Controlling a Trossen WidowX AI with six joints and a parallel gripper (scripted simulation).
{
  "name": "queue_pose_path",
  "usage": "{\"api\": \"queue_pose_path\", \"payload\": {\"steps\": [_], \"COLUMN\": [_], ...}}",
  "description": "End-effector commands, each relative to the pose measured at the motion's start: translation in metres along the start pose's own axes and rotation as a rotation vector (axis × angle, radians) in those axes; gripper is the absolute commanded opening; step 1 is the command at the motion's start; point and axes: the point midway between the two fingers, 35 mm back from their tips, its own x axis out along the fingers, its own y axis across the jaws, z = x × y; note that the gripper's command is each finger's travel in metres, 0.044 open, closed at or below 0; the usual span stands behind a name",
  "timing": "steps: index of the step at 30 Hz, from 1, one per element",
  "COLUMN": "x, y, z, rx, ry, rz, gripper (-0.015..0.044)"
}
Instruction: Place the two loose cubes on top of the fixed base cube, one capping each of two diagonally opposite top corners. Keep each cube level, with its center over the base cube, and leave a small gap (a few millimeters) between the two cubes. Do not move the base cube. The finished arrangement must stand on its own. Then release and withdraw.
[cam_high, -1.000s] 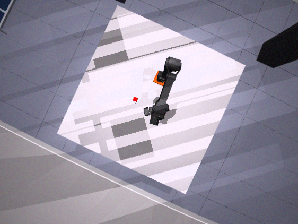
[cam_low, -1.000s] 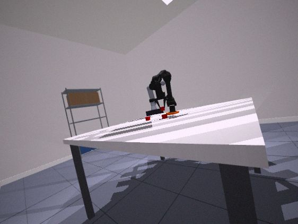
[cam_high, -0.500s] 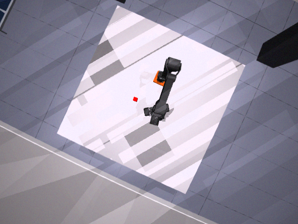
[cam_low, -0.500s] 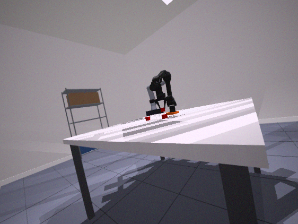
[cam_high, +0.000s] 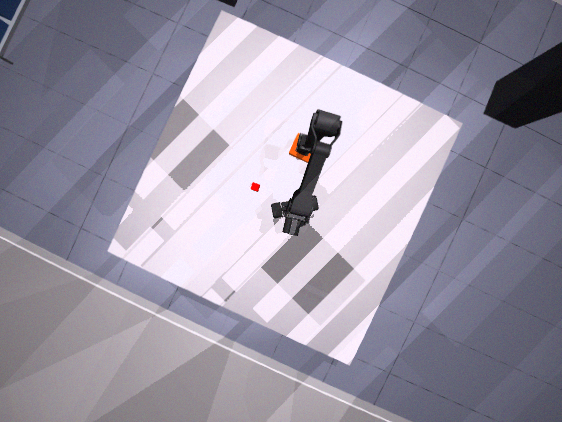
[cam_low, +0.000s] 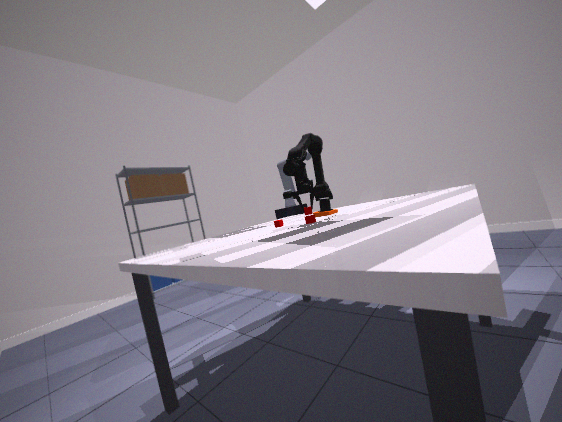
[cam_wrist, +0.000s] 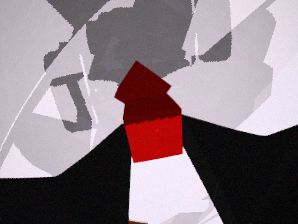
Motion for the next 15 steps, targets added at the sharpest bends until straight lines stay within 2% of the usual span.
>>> {"api": "queue_pose_path", "payload": {"steps": [1, 15], "x": [0.0017, 0.0032], "y": [0.0010, 0.0010], "z": [-0.0006, -0.0007], "rx": [0.003, 0.001], "ry": [0.001, 0.001], "rz": [0.005, 0.005], "gripper": [0.0105, 0.0105]}}
